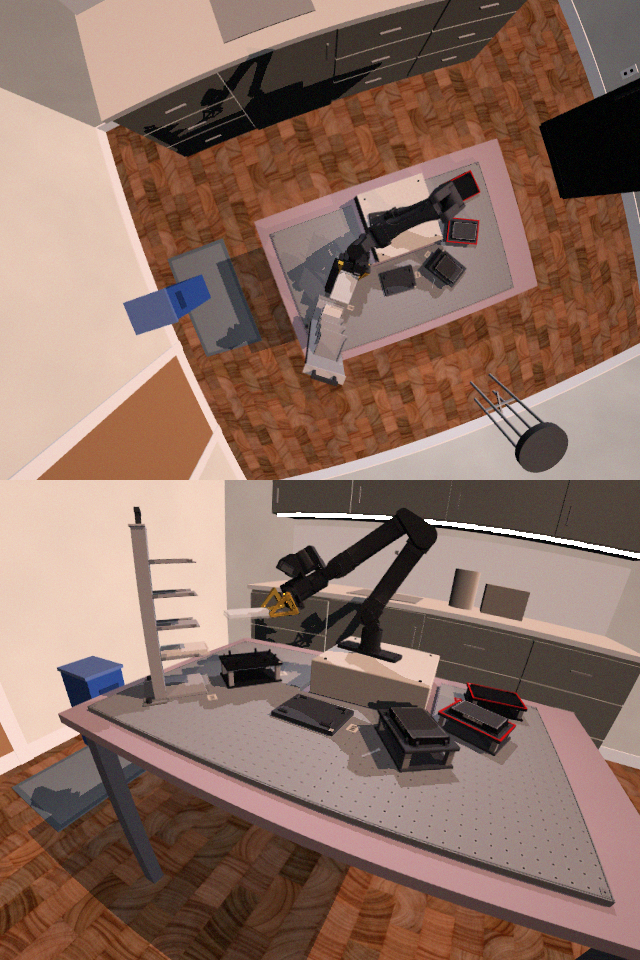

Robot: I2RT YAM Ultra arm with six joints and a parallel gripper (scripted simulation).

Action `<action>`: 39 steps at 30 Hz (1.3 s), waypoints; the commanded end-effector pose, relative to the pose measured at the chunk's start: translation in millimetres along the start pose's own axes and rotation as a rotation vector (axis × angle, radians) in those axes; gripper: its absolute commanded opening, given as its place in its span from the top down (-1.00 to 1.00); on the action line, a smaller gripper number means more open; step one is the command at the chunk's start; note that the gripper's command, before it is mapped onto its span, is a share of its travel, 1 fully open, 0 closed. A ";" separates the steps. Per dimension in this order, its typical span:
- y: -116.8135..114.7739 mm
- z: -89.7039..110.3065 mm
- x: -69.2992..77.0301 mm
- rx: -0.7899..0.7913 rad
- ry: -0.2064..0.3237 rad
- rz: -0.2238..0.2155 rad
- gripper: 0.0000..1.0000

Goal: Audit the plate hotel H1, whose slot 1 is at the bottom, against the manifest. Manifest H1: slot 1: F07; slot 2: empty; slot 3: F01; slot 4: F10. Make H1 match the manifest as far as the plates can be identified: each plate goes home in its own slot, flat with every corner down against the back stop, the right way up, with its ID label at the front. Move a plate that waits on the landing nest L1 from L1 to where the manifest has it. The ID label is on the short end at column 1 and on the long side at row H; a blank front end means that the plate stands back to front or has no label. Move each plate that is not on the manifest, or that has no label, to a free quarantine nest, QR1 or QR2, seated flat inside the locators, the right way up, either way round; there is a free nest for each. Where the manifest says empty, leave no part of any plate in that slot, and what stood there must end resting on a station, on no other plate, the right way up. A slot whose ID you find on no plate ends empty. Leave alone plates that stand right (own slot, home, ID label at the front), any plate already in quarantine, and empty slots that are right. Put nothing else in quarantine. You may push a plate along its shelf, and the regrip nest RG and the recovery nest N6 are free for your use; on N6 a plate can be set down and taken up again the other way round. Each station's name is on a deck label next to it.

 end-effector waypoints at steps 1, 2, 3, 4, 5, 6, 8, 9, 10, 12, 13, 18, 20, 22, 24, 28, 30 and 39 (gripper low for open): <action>-0.6 -4.1 2.3 0.002 -0.003 -0.005 -0.72; -0.8 -5.0 2.8 0.002 -0.003 -0.005 -0.72; -1.0 -5.9 3.4 0.002 -0.003 -0.005 -0.72; -1.2 -6.8 3.9 0.002 -0.003 -0.005 -0.72; -1.4 -7.8 4.5 0.002 -0.003 -0.005 -0.72; -1.6 -8.7 5.0 0.002 -0.003 -0.005 -0.72; -2.1 -10.6 6.1 0.002 -0.003 -0.005 -0.72; -2.3 -11.5 6.6 0.002 -0.003 -0.005 -0.72; -2.5 -12.3 7.2 0.002 -0.003 -0.005 -0.72; -2.9 -14.1 8.2 0.002 -0.003 -0.005 -0.72; -3.1 -14.9 8.7 0.002 -0.003 -0.005 -0.72; -3.6 -17.3 10.0 0.002 -0.003 -0.005 -0.72; -4.1 -19.0 11.1 0.002 -0.003 -0.005 -0.72; -4.5 -20.9 12.2 0.002 -0.003 -0.005 -0.72; -4.9 -22.7 13.2 0.002 -0.003 -0.005 -0.72; -5.8 -26.3 15.4 0.002 -0.003 -0.005 -0.72; -6.2 -28.0 16.4 0.002 -0.003 -0.005 -0.72; -7.6 -33.9 19.9 0.002 -0.003 -0.005 -0.72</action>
Point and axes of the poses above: the point where the finger pads meet when closed, its own x axis back along the fingers, its own y axis across the jaws, z = x × y, the point moved 8 cm from there along x, back along the fingers, and after that the axes turned 13 degrees about x, right-handed, at the moved point
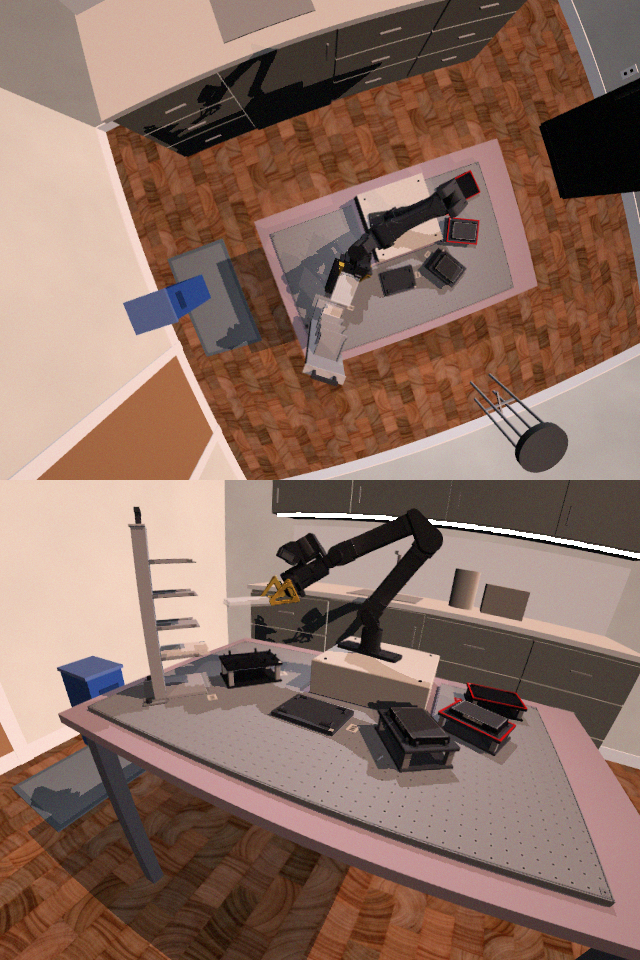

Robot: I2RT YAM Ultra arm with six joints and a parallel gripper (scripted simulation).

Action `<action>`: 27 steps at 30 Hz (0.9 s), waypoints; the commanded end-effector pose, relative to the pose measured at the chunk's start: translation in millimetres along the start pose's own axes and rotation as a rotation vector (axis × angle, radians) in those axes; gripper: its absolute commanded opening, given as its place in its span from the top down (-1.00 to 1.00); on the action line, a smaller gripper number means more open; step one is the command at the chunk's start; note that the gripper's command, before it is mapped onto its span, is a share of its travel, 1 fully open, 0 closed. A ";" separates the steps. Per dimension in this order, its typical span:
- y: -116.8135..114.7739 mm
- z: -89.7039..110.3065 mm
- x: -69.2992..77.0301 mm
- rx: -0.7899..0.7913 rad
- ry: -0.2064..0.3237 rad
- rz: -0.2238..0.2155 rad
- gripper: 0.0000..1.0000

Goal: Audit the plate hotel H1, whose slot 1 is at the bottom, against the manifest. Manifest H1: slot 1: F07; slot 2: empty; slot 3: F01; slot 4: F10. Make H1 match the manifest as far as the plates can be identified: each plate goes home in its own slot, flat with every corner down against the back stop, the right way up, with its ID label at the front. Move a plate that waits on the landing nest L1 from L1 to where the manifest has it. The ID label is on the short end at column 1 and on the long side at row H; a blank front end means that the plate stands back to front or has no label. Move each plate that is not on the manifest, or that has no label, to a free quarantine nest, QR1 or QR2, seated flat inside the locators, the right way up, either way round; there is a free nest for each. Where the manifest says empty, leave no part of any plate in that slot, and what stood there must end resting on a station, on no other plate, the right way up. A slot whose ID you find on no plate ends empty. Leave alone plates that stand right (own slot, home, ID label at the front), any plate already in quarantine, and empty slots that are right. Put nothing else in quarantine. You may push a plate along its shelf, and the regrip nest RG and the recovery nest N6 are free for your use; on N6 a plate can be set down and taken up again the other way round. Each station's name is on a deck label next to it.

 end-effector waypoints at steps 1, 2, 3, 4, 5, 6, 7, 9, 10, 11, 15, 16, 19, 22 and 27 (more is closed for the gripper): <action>-1.1 -6.0 3.3 0.005 -0.008 -0.002 -0.72; -1.3 -6.9 3.8 0.005 -0.008 -0.002 -0.72; -1.5 -7.8 4.4 0.005 -0.008 -0.002 -0.72; -1.7 -8.7 4.9 0.005 -0.008 -0.002 -0.72; -1.9 -9.5 5.4 0.005 -0.008 -0.002 -0.72; -2.1 -10.4 5.9 0.005 -0.008 -0.002 -0.72; -2.3 -11.2 6.4 0.005 -0.008 -0.002 -0.72; -2.4 -12.1 6.9 0.005 -0.008 -0.002 -0.72; -2.4 -12.1 6.9 0.005 -0.008 -0.002 -0.72; -2.6 -12.8 7.4 0.005 -0.008 -0.002 -0.72; -3.4 -16.1 9.3 0.005 -0.008 -0.002 -0.72; -3.6 -17.0 9.9 0.005 -0.008 -0.002 -0.72; -4.2 -19.6 11.4 0.005 -0.008 -0.002 -0.72; -4.8 -22.2 13.0 0.005 -0.008 -0.002 -0.72; -5.3 -24.7 14.5 0.005 -0.008 -0.002 -0.72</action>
Point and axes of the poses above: the point where the finger pads meet when closed, its own x axis back along the fingers, its own y axis across the jaws, z = x × y, the point moved 8 cm from there along x, back along the fingers, and after that the axes turned 13 degrees about x, right-handed, at the moved point
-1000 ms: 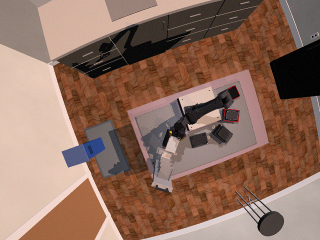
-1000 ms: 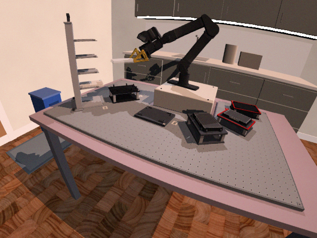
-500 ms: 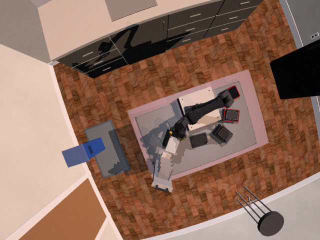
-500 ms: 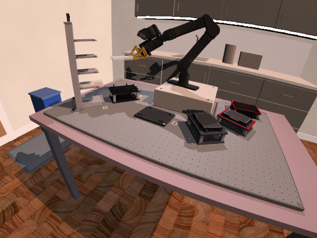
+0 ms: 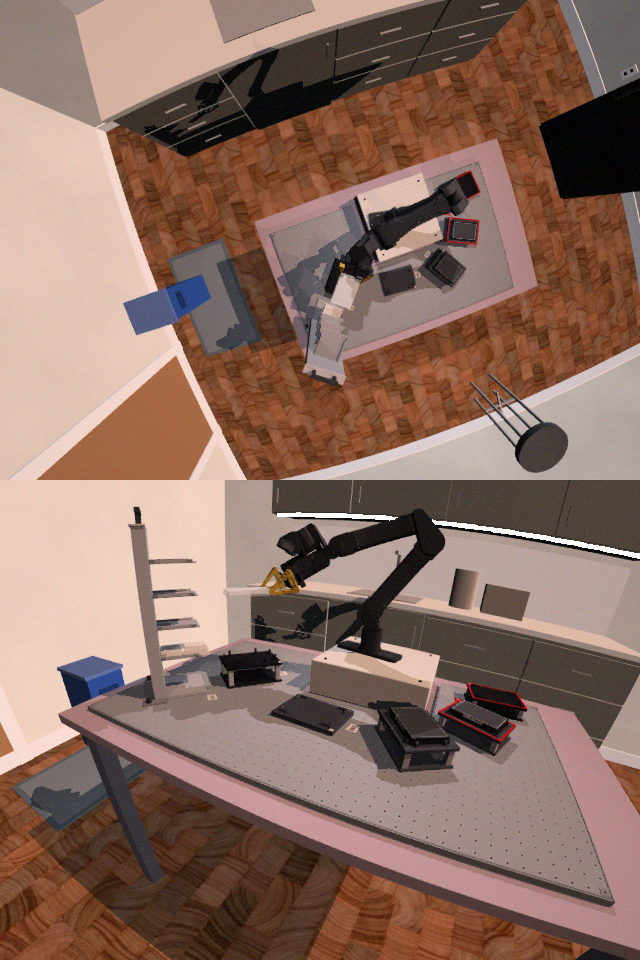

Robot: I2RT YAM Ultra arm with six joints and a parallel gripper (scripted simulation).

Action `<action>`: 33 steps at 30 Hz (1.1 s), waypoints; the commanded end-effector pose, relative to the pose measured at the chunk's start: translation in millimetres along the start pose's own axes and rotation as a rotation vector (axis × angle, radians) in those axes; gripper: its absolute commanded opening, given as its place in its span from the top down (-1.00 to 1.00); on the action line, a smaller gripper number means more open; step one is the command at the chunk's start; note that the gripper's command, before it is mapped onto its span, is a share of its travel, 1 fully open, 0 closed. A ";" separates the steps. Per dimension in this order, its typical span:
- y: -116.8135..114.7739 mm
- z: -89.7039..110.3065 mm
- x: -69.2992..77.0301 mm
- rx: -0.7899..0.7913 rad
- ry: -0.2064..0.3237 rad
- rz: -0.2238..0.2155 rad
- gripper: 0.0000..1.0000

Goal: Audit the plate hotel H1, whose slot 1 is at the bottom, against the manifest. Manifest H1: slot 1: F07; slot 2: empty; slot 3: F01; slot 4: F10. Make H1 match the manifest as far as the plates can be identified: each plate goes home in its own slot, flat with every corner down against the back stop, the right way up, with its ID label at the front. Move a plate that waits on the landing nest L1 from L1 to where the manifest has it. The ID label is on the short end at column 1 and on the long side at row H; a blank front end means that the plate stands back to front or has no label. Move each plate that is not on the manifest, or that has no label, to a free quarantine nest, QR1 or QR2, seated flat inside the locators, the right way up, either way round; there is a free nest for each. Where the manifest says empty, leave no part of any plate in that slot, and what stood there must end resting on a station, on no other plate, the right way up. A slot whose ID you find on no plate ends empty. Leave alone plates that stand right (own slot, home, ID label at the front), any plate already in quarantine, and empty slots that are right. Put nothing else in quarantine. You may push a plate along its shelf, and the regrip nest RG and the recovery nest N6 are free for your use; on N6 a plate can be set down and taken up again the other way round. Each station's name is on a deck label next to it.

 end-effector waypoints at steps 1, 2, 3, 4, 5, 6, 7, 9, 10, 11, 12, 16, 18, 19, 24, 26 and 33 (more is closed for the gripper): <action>0.0 -3.4 2.1 0.001 -0.004 -0.006 -0.72; -0.2 -4.1 2.5 0.001 -0.004 -0.006 -0.72; -0.4 -4.9 3.0 0.001 -0.004 -0.006 -0.72; -0.6 -5.8 3.5 0.001 -0.004 -0.006 -0.72; -0.8 -6.6 4.0 0.001 -0.004 -0.006 -0.72; -1.0 -7.5 4.5 0.001 -0.004 -0.006 -0.72; -1.2 -8.4 5.1 0.001 -0.004 -0.006 -0.72; -1.6 -10.2 6.1 0.001 -0.004 -0.006 -0.72; -1.8 -11.0 6.6 0.001 -0.004 -0.006 -0.72; -2.0 -11.9 7.1 0.001 -0.004 -0.006 -0.72; -2.2 -12.7 7.6 0.001 -0.004 -0.006 -0.72; -2.8 -15.2 9.1 0.001 -0.004 -0.006 -0.72; -3.0 -15.9 9.5 0.001 -0.004 -0.006 -0.72; -3.2 -16.7 10.0 0.001 -0.004 -0.006 -0.72; -4.2 -21.1 12.6 0.001 -0.004 -0.006 -0.72; -4.7 -22.9 13.7 0.001 -0.004 -0.006 -0.72; -5.9 -28.2 16.8 0.001 -0.004 -0.006 -0.72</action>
Point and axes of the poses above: the point where the finger pads meet when closed, its own x axis back along the fingers, its own y axis across the jaws, z = x × y, the point moved 8 cm from there along x, back along the fingers, and after that the axes turned 13 degrees about x, right-handed, at the moved point
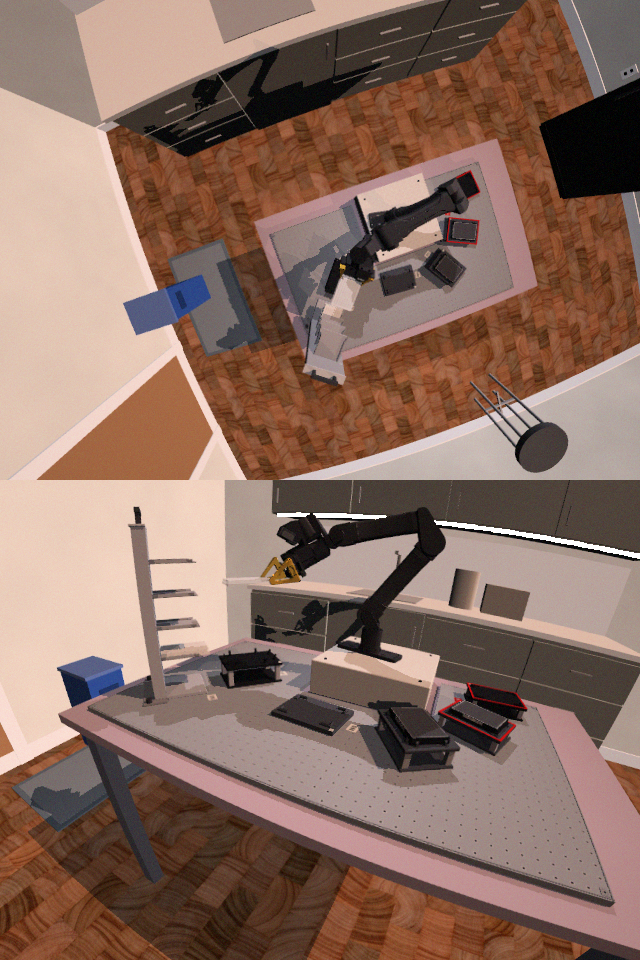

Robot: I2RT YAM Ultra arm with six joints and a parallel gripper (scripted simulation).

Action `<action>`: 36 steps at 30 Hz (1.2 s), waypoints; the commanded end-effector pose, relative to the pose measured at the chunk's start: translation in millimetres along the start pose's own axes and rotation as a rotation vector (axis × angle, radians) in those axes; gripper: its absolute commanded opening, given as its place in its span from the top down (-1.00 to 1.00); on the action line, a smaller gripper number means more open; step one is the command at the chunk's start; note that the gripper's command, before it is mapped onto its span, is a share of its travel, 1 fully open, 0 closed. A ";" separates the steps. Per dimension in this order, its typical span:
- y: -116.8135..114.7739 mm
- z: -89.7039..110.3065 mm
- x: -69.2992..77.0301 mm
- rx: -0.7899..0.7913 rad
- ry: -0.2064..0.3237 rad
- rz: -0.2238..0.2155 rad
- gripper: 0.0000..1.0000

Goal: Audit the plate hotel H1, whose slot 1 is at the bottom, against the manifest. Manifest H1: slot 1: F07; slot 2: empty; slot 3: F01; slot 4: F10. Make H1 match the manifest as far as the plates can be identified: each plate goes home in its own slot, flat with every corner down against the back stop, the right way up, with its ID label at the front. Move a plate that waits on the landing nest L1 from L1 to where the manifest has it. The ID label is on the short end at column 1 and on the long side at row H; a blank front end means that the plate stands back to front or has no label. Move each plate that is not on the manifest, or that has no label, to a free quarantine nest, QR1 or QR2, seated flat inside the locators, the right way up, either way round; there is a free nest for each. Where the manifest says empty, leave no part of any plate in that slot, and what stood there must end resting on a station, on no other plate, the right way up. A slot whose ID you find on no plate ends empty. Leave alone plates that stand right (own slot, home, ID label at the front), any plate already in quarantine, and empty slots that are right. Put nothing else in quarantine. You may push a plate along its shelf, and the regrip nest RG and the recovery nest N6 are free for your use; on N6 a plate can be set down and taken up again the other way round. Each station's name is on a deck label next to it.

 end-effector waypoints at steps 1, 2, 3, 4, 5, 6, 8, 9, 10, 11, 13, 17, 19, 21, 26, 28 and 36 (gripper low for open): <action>0.3 -3.9 2.9 0.004 -0.007 -0.005 -0.72; 0.2 -4.6 3.4 0.004 -0.007 -0.005 -0.72; 0.0 -5.4 3.8 0.004 -0.007 -0.005 -0.72; -0.2 -6.2 4.3 0.004 -0.007 -0.005 -0.72; -0.4 -7.1 4.8 0.004 -0.007 -0.005 -0.72; -0.6 -7.9 5.3 0.004 -0.007 -0.005 -0.72; -1.0 -9.7 6.4 0.004 -0.007 -0.005 -0.72; -1.2 -10.6 6.9 0.004 -0.007 -0.005 -0.72; -1.4 -11.4 7.4 0.004 -0.007 -0.005 -0.72; -1.6 -12.3 7.9 0.004 -0.007 -0.005 -0.72; -2.0 -14.0 8.9 0.004 -0.007 -0.005 -0.72; -2.6 -16.4 10.4 0.004 -0.007 -0.005 -0.72; -2.8 -17.2 10.9 0.004 -0.007 -0.005 -0.72; -3.1 -18.7 11.8 0.004 -0.007 -0.005 -0.72; -4.1 -23.0 14.3 0.004 -0.007 -0.005 -0.72; -4.5 -24.7 15.4 0.004 -0.007 -0.005 -0.72; -5.7 -29.6 18.3 0.004 -0.007 -0.005 -0.72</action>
Point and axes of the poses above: the point where the finger pads meet when closed, its own x axis back along the fingers, its own y axis across the jaws, z = x × y, the point moved 8 cm from there along x, back along the fingers, and after that the axes turned 13 degrees about x, right-handed, at the moved point
